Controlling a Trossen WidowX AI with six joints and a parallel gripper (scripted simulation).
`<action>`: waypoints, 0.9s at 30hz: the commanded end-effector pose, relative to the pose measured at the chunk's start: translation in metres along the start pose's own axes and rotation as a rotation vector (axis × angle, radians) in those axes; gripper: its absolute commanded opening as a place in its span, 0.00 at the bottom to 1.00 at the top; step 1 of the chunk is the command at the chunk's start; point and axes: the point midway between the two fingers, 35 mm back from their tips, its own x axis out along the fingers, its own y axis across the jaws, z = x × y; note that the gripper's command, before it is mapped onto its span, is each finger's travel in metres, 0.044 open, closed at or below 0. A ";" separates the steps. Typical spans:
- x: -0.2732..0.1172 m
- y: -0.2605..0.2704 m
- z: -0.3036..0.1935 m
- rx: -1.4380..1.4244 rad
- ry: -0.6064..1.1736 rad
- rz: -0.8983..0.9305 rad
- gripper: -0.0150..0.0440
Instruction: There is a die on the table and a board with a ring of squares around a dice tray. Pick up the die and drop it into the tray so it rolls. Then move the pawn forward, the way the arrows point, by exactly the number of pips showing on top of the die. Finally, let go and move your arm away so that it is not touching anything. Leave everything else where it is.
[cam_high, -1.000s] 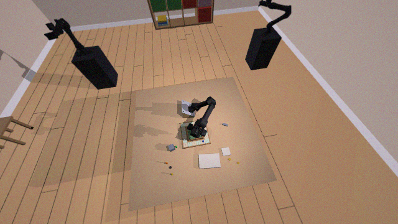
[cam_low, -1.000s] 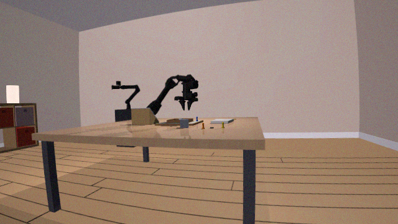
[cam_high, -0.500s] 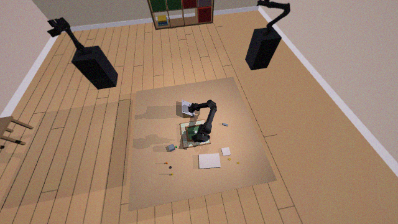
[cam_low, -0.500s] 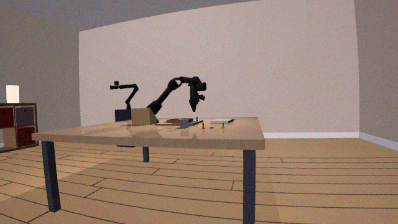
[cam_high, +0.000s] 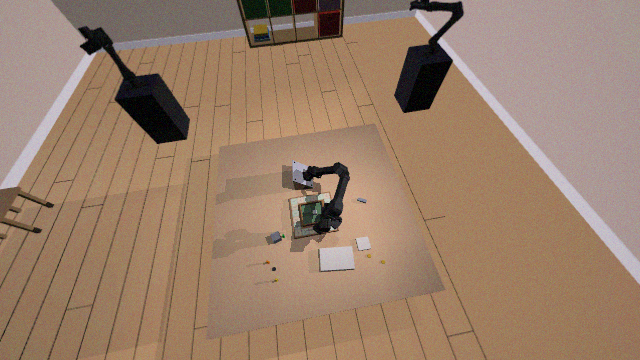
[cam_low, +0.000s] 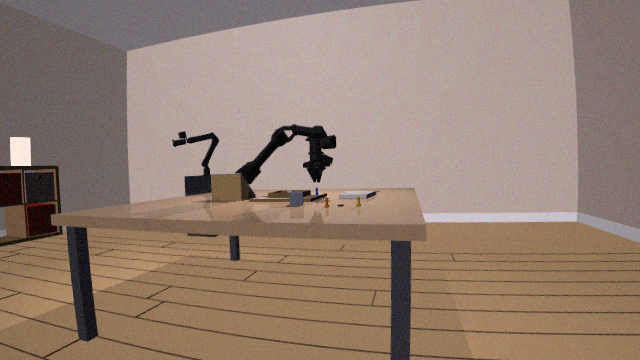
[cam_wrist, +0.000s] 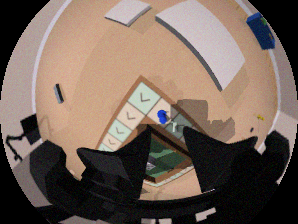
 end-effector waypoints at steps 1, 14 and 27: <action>0.009 0.002 0.000 0.001 0.001 0.008 0.59; 0.028 0.002 0.001 0.001 0.001 0.008 0.59; 0.049 0.003 0.001 0.001 0.000 0.009 0.59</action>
